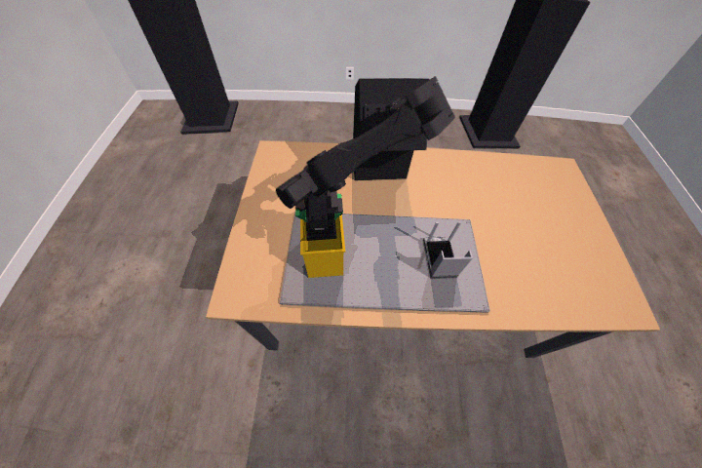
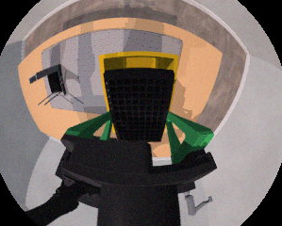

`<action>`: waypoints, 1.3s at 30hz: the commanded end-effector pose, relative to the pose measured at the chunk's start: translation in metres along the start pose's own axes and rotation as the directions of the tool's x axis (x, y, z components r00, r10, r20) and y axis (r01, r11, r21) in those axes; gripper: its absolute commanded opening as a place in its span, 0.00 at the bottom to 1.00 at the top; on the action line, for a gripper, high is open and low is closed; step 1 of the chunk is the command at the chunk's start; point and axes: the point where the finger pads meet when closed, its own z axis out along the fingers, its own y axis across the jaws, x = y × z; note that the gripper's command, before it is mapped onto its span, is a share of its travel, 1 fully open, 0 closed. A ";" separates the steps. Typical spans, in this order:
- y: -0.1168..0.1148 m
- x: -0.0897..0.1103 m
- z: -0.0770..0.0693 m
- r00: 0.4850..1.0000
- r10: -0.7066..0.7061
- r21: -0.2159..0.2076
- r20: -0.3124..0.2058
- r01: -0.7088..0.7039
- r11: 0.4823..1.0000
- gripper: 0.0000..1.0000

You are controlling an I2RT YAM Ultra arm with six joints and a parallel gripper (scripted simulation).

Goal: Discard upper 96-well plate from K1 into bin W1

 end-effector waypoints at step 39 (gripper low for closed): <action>0.006 -0.001 0.003 1.000 -0.009 -0.002 0.020 0.009 1.000 0.00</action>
